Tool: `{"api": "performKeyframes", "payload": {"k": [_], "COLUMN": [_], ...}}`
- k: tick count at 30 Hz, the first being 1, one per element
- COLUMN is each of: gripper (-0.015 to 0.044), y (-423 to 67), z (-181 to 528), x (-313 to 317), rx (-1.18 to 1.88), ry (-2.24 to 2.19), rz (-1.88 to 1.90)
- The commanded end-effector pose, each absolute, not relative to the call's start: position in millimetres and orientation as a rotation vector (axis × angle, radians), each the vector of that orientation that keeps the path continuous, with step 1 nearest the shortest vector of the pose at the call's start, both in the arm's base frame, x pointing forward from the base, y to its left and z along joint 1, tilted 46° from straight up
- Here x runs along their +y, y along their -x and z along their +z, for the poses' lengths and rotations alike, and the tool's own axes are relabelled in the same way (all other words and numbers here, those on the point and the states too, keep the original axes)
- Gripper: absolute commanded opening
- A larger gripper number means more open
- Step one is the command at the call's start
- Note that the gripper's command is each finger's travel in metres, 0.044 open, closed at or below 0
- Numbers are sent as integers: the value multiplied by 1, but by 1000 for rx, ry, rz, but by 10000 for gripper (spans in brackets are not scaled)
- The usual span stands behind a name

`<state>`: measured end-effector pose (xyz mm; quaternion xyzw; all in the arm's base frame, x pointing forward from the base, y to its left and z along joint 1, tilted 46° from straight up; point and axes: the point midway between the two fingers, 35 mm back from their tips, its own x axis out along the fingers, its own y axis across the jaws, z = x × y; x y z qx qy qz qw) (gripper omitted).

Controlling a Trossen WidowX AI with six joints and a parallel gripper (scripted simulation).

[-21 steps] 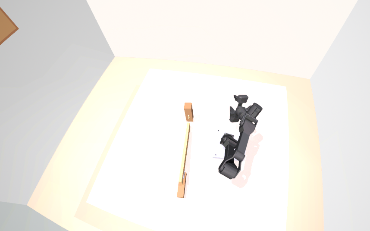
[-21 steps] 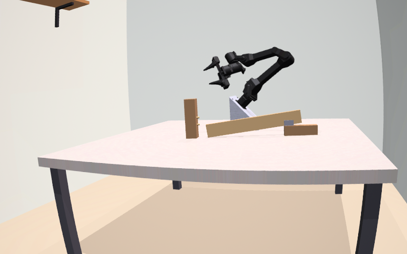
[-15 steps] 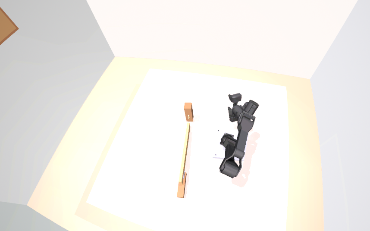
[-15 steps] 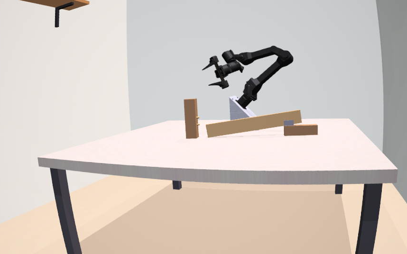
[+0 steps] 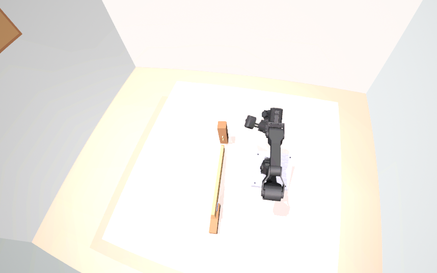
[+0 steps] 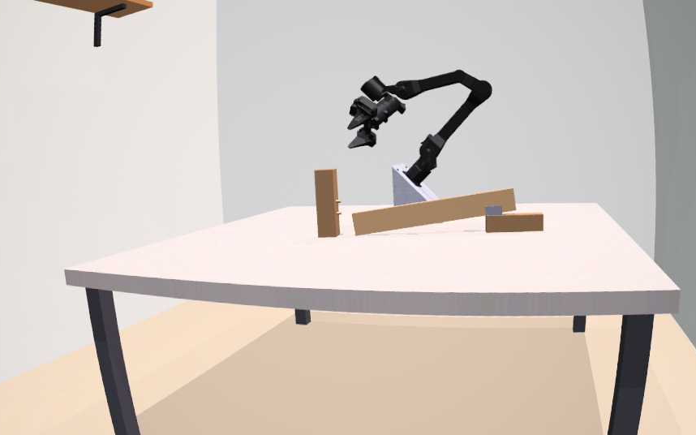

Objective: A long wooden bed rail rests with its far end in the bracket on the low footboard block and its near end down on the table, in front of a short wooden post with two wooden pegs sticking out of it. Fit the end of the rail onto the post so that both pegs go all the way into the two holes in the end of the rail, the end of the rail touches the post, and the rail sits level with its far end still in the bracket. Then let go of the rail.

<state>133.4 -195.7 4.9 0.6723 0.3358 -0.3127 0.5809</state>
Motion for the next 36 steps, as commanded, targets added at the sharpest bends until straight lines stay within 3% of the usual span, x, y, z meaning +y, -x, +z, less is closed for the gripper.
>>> {"api": "performKeyframes", "payload": {"k": [1,19,36], "gripper": [440,440,440], "y": [-194,-258,-276], "z": [6,3,2], "x": [-157,-58,44], "rx": [1079,1111,549], "ry": [-965,-61,699], "rz": [-165,764,1638]}}
